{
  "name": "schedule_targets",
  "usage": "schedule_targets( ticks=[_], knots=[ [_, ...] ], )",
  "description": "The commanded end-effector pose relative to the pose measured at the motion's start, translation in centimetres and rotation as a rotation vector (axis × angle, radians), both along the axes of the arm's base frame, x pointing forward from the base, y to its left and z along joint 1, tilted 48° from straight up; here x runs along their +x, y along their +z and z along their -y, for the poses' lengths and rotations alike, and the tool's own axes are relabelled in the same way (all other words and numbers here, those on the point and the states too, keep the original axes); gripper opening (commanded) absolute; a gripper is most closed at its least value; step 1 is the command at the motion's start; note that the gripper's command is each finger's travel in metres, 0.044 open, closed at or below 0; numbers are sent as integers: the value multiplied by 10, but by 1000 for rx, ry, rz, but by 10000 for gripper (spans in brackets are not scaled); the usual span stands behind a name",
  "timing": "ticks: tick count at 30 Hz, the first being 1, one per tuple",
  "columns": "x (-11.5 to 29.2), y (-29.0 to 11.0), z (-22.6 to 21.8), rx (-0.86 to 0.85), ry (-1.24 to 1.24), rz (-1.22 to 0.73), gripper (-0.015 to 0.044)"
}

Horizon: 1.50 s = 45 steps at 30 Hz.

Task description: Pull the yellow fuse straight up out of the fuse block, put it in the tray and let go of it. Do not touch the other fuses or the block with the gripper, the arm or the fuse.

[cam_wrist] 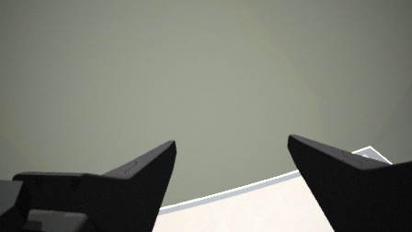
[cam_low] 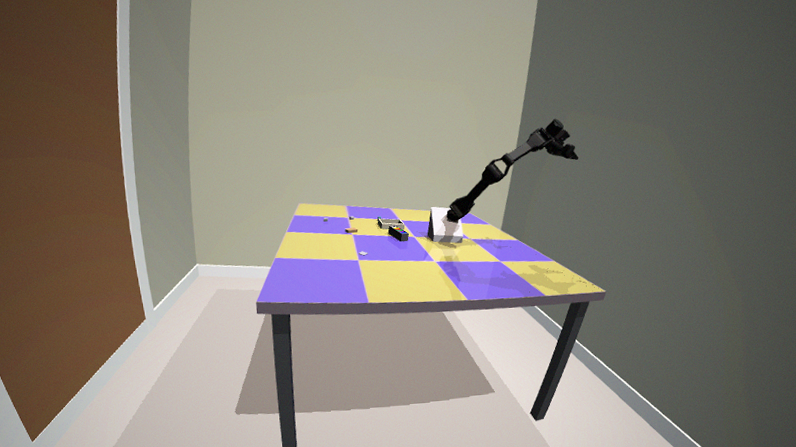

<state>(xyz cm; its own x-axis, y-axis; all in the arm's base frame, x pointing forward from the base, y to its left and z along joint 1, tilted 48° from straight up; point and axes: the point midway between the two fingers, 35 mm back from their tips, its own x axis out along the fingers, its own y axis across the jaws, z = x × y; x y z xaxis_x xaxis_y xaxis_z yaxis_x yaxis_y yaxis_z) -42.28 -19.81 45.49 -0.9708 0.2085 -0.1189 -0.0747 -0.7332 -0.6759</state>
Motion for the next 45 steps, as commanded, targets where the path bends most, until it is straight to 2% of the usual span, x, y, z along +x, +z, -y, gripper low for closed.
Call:
schedule_targets(
  ticks=[1, 5, 12, 13, 21, 29, 37, 45],
  knots=[
    [0, -1, 1, 1, 4, 1, 374],
    [8, -13, 30, 20, 90, 32, 269],
    [55, -60, 127, 97, 394, 143, 85],
    [64, -67, 141, 110, 440, 160, 72],
    [156, -130, 233, 228, 803, 299, 72],
    [273, -195, 289, 375, 1152, 441, 72],
    [405, -258, 301, 546, 1484, 587, 72],
    [530, -315, 268, 755, 1791, 732, 72]
  ],
)
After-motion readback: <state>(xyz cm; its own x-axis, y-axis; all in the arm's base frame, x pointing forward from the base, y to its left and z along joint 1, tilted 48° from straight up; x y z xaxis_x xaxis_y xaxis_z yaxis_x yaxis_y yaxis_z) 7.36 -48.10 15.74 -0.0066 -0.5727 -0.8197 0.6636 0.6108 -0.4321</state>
